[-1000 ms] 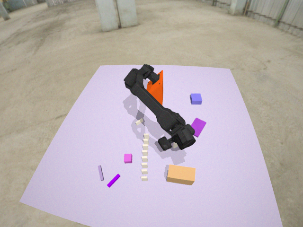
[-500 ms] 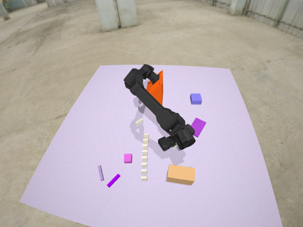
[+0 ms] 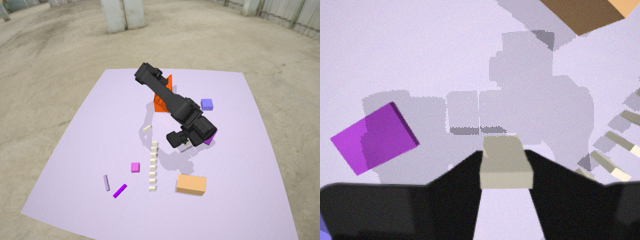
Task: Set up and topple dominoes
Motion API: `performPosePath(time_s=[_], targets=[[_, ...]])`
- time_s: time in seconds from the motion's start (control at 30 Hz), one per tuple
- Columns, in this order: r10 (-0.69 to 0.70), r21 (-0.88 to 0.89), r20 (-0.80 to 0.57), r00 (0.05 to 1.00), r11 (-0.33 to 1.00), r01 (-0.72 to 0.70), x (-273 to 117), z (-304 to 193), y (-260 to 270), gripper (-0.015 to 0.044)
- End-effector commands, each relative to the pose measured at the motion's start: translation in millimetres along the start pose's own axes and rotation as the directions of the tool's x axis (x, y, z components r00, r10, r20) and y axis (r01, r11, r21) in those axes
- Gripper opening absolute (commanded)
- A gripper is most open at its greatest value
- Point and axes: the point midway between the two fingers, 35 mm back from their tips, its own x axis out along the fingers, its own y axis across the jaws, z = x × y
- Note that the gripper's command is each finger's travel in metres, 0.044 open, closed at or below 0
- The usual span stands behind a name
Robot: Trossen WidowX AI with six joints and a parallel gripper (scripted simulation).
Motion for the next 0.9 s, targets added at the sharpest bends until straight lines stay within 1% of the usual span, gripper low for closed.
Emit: performPosePath(time_s=[0.0,0.1,0.17,0.4,0.57,0.63,0.8,0.87], targets=[[0.005,0.006,0.003,1.000,1.000,-0.005,-28.8,-3.7,1.7,0.0107],[0.005,0.012,0.003,1.000,1.000,-0.005,-29.1,-4.9,0.2,0.0107],[0.005,0.061,0.003,1.000,0.998,-0.005,-31.3,-15.6,-11.8,0.0107],[0.002,0.315,0.001,1.000,0.949,-0.002,-35.0,-83.8,-63.9,0.0107],[-0.003,0.485,-0.003,1.000,0.875,0.004,-29.9,-141.1,-86.6,0.0107],[-0.005,0.527,-0.005,1.000,0.850,0.007,-27.5,-156.9,-90.4,0.0107],[-0.005,0.532,-0.005,1.000,0.847,0.007,-26.2,-158.7,-90.8,0.0107],[-0.003,0.532,-0.004,1.000,0.847,0.005,-18.0,-157.0,-91.0,0.0107]])
